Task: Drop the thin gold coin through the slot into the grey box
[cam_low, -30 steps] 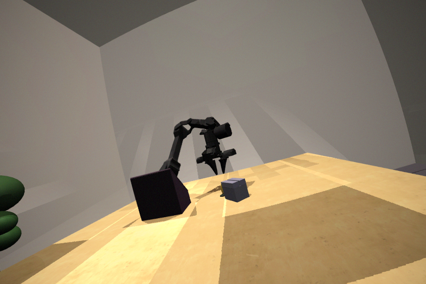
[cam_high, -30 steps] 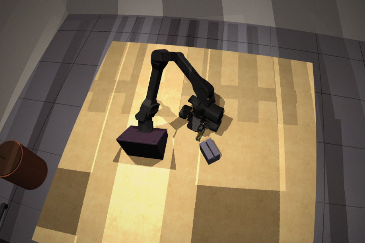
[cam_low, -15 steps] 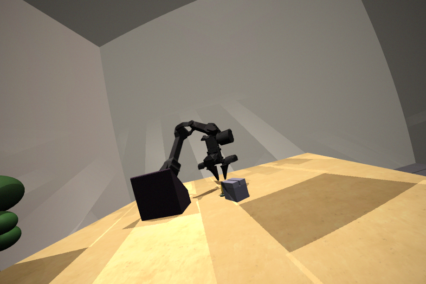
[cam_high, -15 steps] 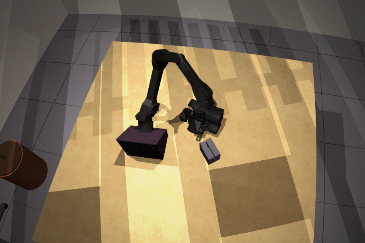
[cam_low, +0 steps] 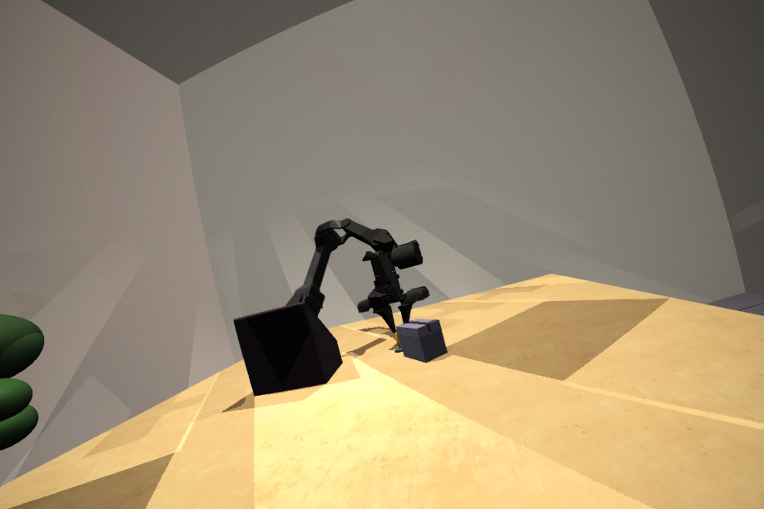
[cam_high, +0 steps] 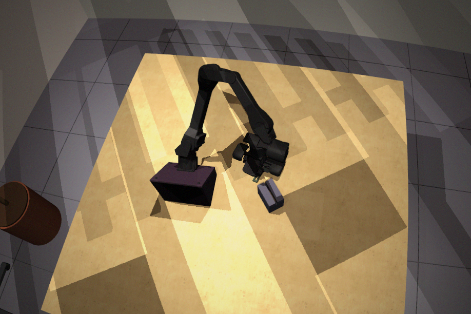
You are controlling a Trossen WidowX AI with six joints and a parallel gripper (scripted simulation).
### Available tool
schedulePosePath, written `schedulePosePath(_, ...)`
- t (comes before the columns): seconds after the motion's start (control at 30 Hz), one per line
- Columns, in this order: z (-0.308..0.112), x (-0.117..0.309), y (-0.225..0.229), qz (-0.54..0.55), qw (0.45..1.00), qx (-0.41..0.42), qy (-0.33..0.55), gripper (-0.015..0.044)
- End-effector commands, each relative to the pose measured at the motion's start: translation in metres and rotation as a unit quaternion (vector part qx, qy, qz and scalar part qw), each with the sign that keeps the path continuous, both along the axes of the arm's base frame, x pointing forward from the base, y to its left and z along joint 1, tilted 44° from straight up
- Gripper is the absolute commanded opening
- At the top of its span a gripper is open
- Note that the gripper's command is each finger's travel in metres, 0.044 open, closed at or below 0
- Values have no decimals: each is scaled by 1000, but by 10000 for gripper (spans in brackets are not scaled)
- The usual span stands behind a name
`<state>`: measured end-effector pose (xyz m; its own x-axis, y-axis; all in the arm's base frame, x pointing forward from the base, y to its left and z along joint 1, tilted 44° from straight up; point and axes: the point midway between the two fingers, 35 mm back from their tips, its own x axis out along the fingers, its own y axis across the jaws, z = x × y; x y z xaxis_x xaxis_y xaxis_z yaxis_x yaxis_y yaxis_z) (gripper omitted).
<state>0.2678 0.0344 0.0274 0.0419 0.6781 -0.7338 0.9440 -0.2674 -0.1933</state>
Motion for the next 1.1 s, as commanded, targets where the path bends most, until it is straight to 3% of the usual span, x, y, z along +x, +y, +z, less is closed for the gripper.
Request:
schedulePosePath(0.0, -5, 0, 5, -2, 1000, 3, 3, 161)
schedulePosePath(0.6, -23, -1, 24, -2, 1000, 5, 3, 161)
schedulePosePath(0.8, -23, -1, 24, -2, 1000, 5, 3, 3)
schedulePosePath(1.07, -23, -1, 24, -2, 1000, 5, 3, 0)
